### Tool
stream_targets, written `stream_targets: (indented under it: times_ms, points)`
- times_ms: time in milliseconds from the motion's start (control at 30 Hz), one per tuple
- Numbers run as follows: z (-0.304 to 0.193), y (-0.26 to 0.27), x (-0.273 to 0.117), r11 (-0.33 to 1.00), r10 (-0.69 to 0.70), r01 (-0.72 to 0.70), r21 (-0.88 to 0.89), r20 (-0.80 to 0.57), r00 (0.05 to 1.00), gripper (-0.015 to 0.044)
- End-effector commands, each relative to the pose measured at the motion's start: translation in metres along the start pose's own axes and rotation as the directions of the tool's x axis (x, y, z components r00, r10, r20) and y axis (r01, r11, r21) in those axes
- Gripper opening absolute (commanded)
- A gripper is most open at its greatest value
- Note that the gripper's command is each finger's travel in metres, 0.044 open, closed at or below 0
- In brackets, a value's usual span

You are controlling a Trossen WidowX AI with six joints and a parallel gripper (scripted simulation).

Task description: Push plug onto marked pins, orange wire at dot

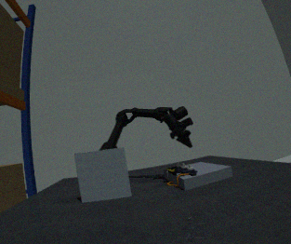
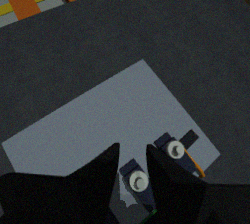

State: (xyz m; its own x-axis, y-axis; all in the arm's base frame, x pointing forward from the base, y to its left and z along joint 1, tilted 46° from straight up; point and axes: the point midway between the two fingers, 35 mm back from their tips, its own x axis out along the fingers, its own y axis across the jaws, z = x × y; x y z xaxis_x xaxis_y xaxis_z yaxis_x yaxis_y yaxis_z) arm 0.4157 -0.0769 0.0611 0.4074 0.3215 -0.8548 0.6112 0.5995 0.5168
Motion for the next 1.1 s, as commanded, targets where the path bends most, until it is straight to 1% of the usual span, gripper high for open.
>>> stream_targets:
  times_ms: [0,300,667,900,1067]
  points:
    - [0.001,-0.013,0.011,0.995,-0.008,0.015,0.1,-0.071,0.997,0.0115]
    - [0.0,-0.047,0.039,0.94,-0.008,0.09,0.33,-0.24,0.971,0.0115]
    - [-0.007,-0.084,0.066,0.797,0.044,0.218,0.563,-0.414,0.909,0.0115]
    - [-0.013,-0.106,0.081,0.672,0.102,0.312,0.672,-0.501,0.859,0.0115]
    - [-0.014,-0.108,0.084,0.659,0.109,0.321,0.68,-0.509,0.854,0.0115]
